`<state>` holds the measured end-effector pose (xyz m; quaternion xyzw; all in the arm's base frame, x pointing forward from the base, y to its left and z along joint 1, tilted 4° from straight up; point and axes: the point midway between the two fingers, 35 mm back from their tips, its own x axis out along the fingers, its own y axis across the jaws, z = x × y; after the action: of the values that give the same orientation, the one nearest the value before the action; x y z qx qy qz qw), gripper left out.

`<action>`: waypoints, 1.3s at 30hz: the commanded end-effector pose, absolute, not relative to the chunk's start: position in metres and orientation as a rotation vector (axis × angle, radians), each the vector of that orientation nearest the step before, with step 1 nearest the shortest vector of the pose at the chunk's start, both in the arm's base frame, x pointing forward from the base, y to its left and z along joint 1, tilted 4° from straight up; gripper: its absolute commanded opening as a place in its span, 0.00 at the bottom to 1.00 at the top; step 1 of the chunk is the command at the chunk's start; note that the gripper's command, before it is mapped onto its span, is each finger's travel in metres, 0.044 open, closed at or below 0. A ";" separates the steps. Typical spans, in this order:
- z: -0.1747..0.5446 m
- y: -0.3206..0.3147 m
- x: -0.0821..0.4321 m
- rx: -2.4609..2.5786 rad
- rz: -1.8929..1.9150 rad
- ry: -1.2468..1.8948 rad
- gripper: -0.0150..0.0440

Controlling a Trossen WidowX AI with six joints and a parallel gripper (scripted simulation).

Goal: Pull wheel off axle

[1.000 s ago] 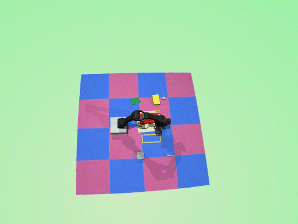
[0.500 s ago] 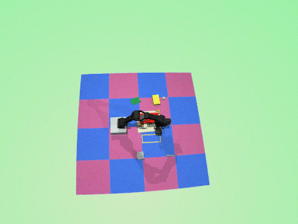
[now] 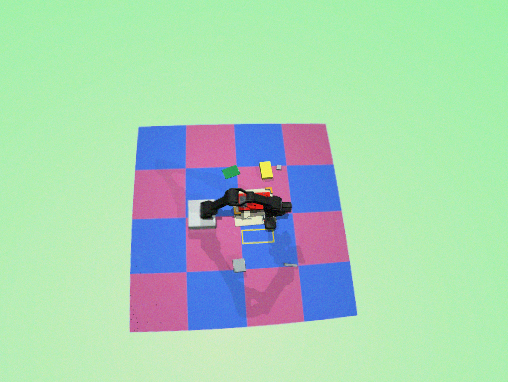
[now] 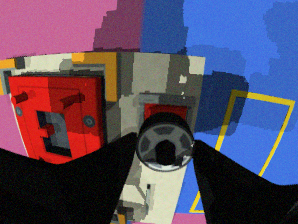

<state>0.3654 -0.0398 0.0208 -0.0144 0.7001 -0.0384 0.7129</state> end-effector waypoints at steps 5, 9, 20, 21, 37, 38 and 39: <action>0.038 -0.038 0.365 -0.036 -0.085 1.540 0.25; 0.039 -0.038 0.365 -0.036 -0.085 1.540 0.25; 0.043 -0.038 0.365 -0.037 -0.085 1.540 0.25; 0.043 -0.038 0.365 -0.037 -0.085 1.540 0.25; 0.052 -0.037 0.364 -0.038 -0.085 1.540 0.25; 0.054 -0.037 0.364 -0.038 -0.085 1.539 0.25; 0.057 -0.036 0.364 -0.038 -0.084 1.539 0.25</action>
<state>0.3617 -0.0366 0.0480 -0.0174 0.6995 -0.0357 0.7136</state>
